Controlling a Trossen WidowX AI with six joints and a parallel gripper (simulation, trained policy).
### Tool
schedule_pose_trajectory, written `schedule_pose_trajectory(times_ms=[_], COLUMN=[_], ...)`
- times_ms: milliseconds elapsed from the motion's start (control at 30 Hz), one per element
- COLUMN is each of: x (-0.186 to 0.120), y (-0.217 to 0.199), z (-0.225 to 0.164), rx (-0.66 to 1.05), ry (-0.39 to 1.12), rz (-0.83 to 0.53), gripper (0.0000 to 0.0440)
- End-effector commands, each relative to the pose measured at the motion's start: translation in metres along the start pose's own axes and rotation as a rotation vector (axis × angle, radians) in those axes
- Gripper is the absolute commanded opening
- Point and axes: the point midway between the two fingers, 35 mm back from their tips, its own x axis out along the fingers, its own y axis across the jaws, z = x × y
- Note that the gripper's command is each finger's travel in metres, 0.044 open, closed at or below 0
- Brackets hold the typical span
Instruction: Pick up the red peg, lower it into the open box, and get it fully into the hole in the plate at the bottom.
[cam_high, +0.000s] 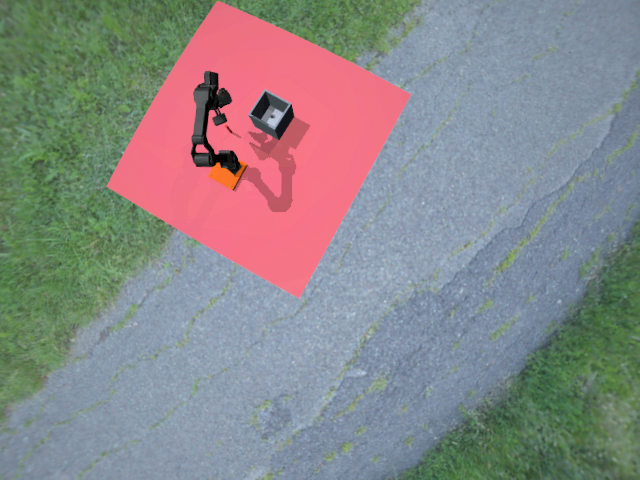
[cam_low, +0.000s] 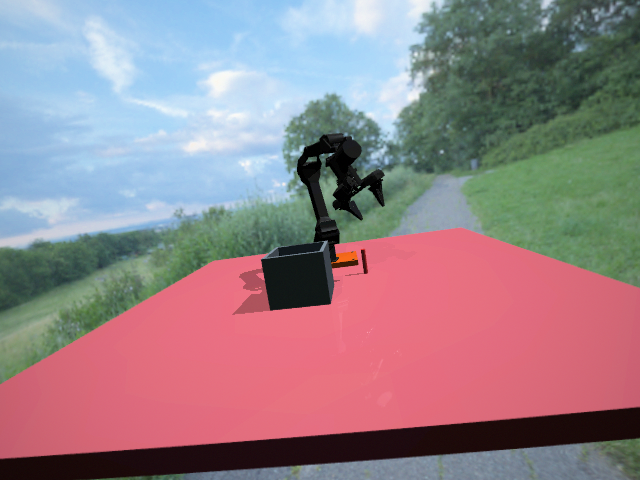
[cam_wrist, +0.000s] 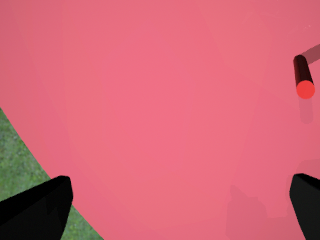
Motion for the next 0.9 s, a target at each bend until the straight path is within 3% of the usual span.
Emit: schedule_pose_trajectory(times_ms=[0,367,867], x=[0.011,0.038,0.075], y=[-0.015,-0.056,-0.086], z=[0.003,0.0,0.008], rx=[0.108,0.387,0.586], ry=[0.008,0.009,-0.052], rz=[-0.065,-0.24,-0.347], gripper=[0.044,0.044,0.044])
